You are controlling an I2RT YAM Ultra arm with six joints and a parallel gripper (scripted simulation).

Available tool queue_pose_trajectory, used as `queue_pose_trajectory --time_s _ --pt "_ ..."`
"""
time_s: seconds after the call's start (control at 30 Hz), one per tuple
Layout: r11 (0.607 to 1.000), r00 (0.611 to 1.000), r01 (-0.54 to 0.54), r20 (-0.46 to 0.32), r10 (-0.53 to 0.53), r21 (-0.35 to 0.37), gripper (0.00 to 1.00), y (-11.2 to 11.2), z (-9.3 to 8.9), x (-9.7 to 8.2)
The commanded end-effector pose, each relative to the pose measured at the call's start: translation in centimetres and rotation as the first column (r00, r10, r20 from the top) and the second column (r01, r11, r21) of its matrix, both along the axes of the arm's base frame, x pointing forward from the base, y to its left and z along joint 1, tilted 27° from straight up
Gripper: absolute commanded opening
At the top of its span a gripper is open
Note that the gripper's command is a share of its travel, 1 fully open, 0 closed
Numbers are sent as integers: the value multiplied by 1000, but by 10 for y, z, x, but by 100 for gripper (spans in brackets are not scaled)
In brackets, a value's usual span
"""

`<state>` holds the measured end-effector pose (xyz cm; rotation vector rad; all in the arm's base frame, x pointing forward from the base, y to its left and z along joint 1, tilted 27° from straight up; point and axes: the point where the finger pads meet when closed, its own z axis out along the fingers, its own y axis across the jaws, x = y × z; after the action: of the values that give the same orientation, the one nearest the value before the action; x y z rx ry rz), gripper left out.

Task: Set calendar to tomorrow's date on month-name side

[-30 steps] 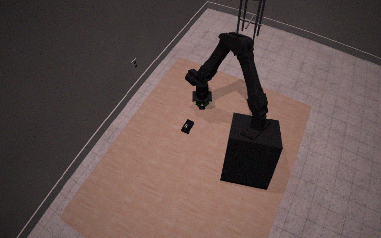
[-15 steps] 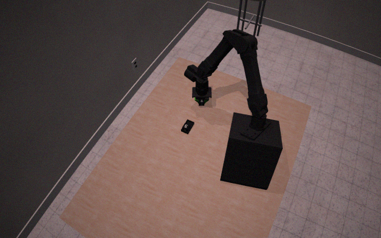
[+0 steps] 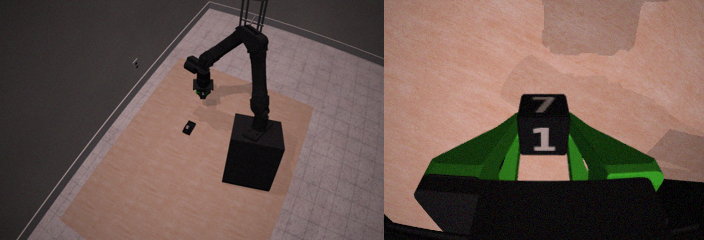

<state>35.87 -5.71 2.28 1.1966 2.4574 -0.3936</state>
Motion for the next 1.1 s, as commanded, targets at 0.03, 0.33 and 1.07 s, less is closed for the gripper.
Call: queue_pose_trajectory --time_s 0.03,0.33,1.07 --pt "1000 1000 2 -10 -2 -5 26 1 3 -3" --pt "1000 1000 -23 -21 23 -10 26 3 3 -3" --pt "735 691 -678 -363 625 -27 26 43 -12 -2"
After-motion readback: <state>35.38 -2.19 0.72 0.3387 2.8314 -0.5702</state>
